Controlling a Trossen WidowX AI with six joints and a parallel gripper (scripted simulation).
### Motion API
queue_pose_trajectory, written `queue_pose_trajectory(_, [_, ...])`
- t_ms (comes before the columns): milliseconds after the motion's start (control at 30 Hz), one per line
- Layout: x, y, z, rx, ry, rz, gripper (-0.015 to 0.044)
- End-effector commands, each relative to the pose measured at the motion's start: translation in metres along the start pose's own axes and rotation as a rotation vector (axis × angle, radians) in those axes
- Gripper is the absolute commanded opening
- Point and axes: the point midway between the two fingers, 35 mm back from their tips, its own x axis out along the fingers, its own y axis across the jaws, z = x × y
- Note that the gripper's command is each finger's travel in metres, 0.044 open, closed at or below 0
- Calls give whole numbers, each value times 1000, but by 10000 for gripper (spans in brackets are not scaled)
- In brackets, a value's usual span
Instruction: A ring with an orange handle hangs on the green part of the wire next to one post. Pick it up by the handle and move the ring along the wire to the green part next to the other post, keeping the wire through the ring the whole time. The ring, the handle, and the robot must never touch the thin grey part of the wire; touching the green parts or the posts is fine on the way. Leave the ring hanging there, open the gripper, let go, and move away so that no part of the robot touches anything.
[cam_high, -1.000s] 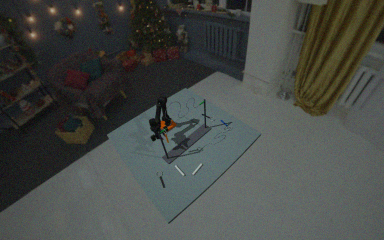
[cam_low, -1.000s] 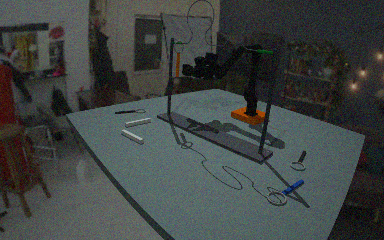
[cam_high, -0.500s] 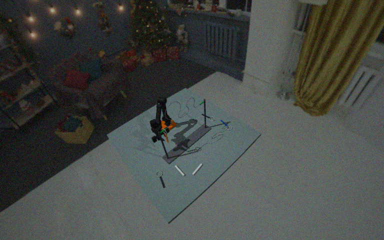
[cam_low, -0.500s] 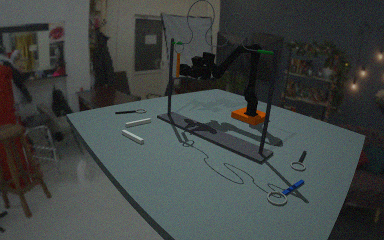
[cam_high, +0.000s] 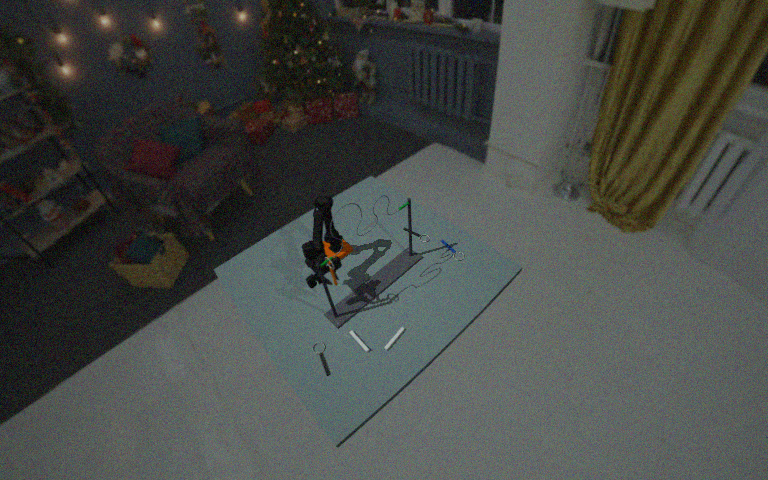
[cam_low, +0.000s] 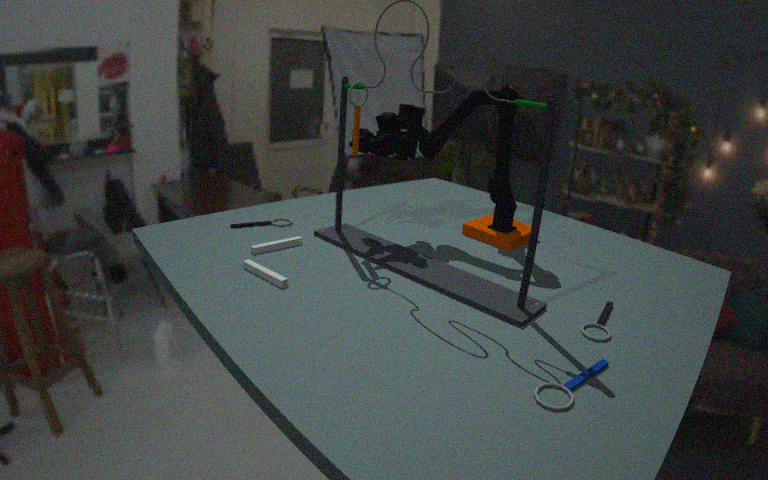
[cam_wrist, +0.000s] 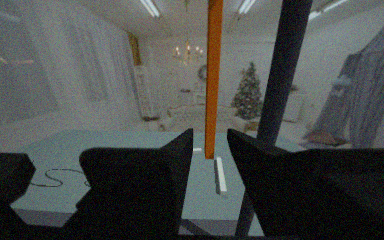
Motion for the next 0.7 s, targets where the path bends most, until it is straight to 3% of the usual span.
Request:
queue_pose_trajectory(0, [7, -1, 1, -4, -1, -3, 160])
queue_pose_trajectory(667, [29, 0, 0, -4, -3, -3, 160])
